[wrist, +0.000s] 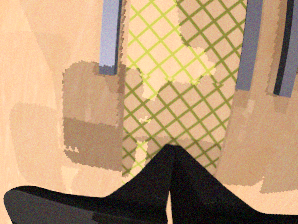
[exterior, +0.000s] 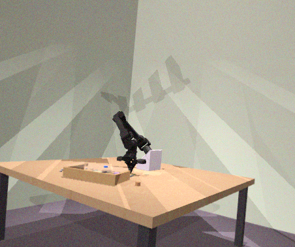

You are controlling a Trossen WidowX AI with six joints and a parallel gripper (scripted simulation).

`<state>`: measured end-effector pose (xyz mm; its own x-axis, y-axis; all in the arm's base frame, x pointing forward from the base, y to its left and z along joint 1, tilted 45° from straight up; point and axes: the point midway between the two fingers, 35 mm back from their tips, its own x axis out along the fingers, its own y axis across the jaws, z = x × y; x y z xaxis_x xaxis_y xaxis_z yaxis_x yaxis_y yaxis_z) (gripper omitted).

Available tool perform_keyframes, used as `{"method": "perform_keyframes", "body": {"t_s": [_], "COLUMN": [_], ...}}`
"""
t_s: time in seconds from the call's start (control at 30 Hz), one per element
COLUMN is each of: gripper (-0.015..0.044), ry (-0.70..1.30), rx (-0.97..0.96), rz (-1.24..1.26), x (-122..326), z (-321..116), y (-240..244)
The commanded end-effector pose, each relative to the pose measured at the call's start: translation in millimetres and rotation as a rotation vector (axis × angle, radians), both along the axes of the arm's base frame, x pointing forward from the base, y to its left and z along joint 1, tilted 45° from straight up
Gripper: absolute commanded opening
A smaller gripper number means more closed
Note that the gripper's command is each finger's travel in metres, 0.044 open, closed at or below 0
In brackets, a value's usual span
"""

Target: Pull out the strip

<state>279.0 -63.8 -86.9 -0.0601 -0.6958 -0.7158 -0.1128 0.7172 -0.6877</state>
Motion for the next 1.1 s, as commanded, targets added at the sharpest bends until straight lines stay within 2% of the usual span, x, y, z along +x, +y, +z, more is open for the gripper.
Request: {"method": "perform_keyframes", "body": {"t_s": [0.0, 1.07], "gripper": [0.0, 0.0], "ry": [0.034, 0.036], "rx": [-0.004, -0.004], "rz": [-0.011, -0.011], "x": [-17.7, -50.2], "z": [-2.6, 2.4], "y": [-3.7, -4.8]}}
